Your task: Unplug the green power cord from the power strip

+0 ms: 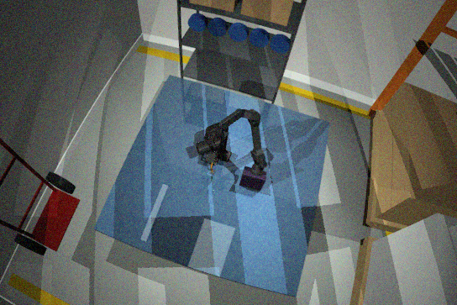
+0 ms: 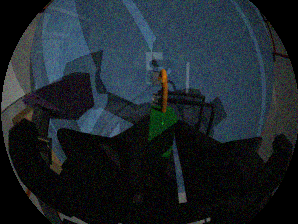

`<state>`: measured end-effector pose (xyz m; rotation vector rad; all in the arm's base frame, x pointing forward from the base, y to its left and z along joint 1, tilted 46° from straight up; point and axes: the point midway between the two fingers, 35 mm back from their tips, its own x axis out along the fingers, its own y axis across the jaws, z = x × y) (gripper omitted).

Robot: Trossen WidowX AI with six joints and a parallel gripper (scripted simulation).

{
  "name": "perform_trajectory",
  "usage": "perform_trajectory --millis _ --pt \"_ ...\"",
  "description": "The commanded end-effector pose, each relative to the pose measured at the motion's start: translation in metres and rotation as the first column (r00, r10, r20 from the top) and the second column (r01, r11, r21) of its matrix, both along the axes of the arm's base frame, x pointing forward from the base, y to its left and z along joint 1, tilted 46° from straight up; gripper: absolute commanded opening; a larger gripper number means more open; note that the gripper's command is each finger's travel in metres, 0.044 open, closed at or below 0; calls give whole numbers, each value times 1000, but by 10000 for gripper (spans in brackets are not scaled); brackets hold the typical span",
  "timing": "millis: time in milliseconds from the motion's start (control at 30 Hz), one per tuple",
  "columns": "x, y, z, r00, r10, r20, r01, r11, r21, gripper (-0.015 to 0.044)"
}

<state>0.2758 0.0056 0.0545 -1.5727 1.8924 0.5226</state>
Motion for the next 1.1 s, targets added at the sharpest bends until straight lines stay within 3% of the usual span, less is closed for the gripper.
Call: perform_trajectory --millis 0,433,633,1067 --pt "7 22 -13 1000 14 13 -14 999 46 0" --pt "10 39 -25 1000 15 13 -16 999 46 0" --pt "8 28 -21 1000 1 15 -2 999 44 157" --pt "9 34 -15 1000 16 12 -16 999 42 160"
